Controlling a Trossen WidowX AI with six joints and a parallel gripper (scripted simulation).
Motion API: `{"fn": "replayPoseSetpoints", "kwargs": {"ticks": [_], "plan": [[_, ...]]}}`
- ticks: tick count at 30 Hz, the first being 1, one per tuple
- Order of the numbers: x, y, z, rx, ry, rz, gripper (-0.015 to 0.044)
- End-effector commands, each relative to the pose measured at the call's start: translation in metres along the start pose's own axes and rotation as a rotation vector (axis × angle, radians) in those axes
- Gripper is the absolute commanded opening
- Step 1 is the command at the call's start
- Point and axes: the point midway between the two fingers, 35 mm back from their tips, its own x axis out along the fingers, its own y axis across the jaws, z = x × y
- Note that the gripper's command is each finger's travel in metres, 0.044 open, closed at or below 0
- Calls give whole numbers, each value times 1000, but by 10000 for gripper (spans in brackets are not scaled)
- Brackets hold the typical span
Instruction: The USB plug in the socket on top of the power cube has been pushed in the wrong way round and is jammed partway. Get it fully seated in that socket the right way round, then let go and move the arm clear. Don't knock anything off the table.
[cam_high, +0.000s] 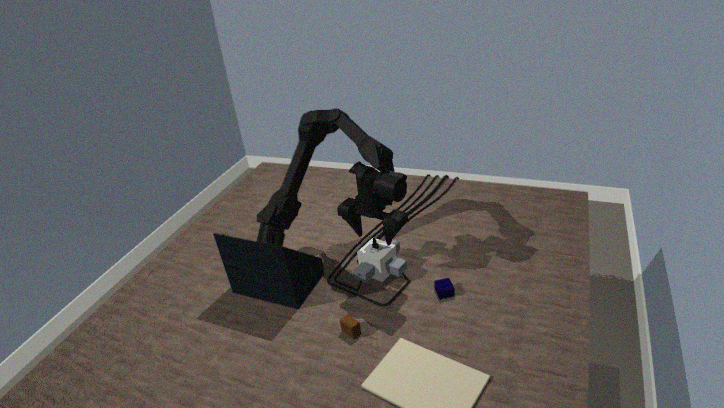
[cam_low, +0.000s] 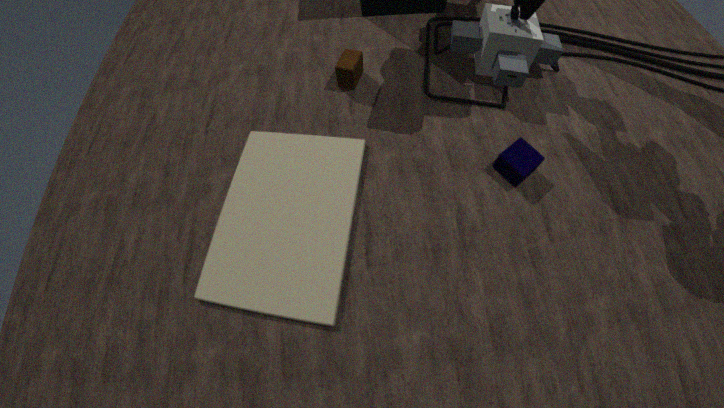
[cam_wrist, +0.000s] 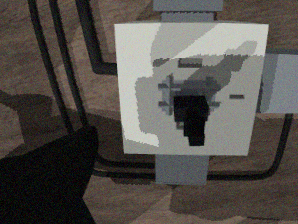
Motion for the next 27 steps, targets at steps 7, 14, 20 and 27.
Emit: {"fn": "replayPoseSetpoints", "kwargs": {"ticks": [7, 14, 20, 27], "plan": [[0, 0, 0, 0, 0, 0, 256], [0, 0, 0, 0, 0, 0, 72], [0, 0, 0, 0, 0, 0, 0], [0, 0, 0, 0, 0, 0, 0]]}}
